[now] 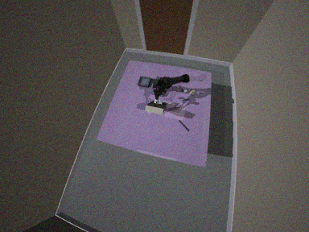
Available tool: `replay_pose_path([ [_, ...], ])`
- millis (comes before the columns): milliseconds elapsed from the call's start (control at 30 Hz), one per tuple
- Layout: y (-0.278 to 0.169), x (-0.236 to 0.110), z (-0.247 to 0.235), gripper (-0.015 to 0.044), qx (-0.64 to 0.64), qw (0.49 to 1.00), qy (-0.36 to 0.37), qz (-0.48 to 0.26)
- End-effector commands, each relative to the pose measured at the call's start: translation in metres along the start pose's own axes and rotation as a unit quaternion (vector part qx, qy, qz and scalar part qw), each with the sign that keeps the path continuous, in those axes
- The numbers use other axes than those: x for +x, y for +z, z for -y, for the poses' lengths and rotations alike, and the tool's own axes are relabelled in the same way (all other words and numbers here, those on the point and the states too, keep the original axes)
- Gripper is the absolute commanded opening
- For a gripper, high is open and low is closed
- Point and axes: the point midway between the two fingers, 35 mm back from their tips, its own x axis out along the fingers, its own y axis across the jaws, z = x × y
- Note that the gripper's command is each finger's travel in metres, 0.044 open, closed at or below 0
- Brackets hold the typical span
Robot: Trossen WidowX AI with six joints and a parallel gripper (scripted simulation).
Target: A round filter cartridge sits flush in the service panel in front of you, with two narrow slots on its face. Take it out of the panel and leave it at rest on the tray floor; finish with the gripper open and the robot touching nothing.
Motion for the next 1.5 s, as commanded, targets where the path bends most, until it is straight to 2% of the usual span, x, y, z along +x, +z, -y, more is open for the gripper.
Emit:
replay_pose_path([
  [0, 0.003, -0.008, 0.007, 0.0, -0.011, 1.0, -0.008, 0.001],
  [200, 0.004, -0.007, 0.005, 0.0, -0.011, 1.0, -0.008, 0.001],
  [1000, 0.032, 0.003, -0.065, 0.0, -0.011, 1.0, -0.008, 0.001],
  [1167, 0.027, 0.003, -0.061, 0.0118, 0.0, 1.0, -0.002, 0.001],
  [1467, 0.027, 0.003, -0.061, 0.0118, 0.0, 1.0, -0.002, 0.001],
])
